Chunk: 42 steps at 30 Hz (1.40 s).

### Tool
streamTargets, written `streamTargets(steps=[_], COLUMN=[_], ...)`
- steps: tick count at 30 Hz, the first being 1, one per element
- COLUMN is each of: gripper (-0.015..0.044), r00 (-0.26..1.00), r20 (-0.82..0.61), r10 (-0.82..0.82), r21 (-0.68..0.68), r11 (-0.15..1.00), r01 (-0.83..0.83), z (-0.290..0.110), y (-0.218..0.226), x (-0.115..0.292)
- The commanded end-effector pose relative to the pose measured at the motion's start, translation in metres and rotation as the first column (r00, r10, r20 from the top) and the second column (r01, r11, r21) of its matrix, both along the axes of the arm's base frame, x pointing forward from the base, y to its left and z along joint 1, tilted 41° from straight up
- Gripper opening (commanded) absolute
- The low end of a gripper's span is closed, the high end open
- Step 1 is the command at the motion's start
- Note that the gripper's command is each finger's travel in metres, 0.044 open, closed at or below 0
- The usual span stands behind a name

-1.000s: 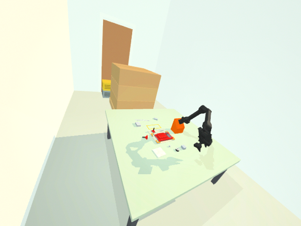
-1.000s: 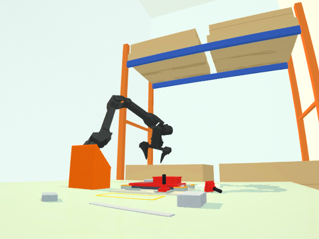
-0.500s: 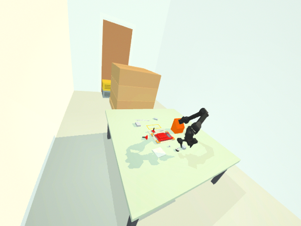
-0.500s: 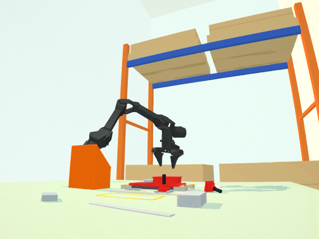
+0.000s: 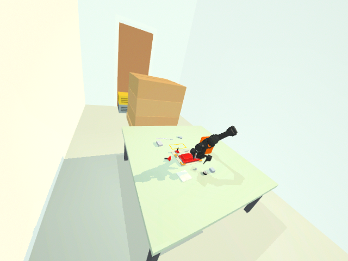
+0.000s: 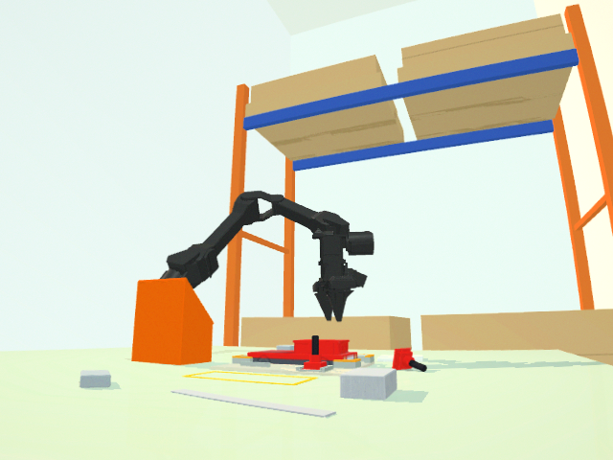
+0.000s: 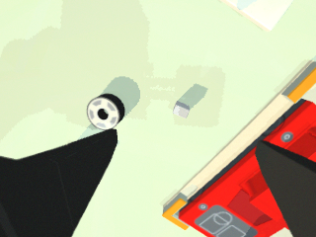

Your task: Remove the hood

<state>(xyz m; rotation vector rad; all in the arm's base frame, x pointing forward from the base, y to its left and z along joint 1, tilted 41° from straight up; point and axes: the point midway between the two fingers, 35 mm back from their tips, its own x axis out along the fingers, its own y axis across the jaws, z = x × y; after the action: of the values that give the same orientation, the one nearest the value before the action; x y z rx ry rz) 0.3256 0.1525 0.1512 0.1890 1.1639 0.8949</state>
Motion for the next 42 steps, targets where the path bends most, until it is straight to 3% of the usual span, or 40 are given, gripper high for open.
streamTargets(steps=[1,11,42], gripper=[0.044,0.044,0.044], r00=[0.985,0.837,0.833], r20=[-0.121,-0.377,-0.381], r10=[-0.124,-0.396,-0.4], r21=[-0.02,-0.078,-0.079], r11=[0.992,0.914,0.912], r01=[0.122,0.398,0.402], z=[-0.025,-0.079,-0.091], y=[-0.032,-0.114,-0.107], x=[0.008,0.012,0.014])
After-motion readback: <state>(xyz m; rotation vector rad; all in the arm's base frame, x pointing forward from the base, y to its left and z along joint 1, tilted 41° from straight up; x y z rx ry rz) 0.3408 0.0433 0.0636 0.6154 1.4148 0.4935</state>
